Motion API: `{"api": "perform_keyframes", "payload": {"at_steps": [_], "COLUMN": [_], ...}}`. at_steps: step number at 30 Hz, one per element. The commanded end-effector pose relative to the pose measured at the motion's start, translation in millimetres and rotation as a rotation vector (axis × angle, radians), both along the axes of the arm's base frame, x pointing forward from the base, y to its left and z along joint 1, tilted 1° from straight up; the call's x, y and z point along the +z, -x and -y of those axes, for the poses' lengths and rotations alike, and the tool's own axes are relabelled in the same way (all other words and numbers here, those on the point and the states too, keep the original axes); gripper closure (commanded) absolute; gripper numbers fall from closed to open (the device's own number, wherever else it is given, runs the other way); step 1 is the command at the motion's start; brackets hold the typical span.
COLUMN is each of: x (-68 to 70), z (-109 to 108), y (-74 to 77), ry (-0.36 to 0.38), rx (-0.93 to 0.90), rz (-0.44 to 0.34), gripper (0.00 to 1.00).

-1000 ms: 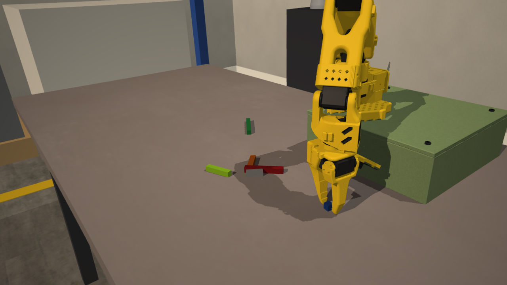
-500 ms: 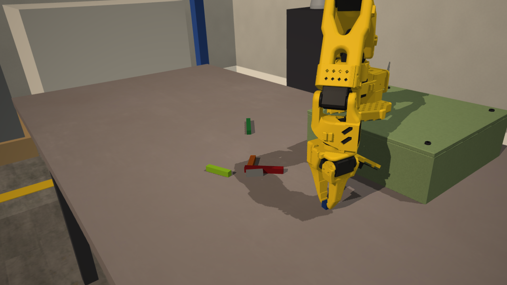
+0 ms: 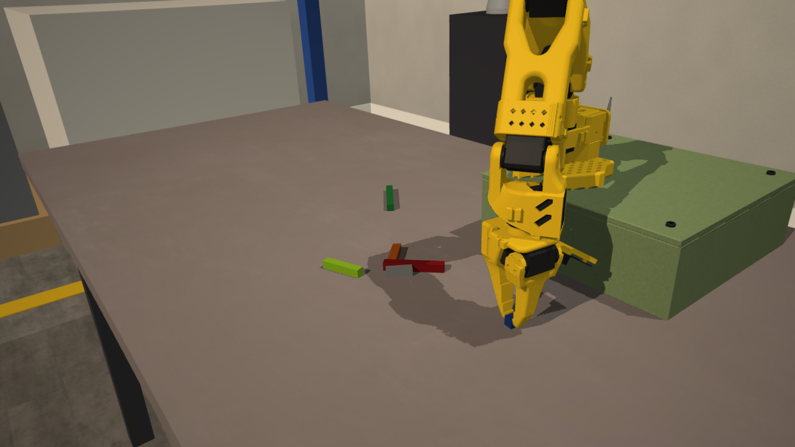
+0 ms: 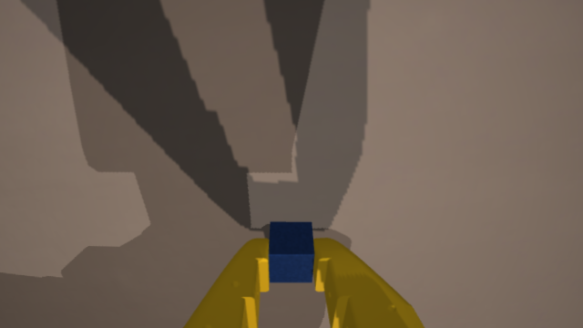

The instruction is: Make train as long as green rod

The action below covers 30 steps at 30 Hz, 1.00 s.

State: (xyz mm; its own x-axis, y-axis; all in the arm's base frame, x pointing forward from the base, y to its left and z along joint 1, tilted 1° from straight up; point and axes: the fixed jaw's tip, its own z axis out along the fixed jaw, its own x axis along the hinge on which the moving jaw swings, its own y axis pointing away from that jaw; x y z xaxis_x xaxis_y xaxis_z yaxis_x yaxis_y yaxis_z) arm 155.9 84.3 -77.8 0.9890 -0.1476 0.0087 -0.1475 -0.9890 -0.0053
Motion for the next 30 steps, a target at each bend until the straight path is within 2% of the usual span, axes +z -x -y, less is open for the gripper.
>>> {"api": "perform_keyframes", "payload": {"at_steps": [1, 20, 30], "x": [-1.6, -0.9, 10.1], "z": [-2, -2, -4], "y": [0.2, 0.1, -0.9], "ry": [-0.003, -0.003, -0.003], "rx": [0.018, 0.018, 0.018], "rz": [0.003, 0.003, 0.003], "gripper": [1.0, 1.0, 1.0]}}
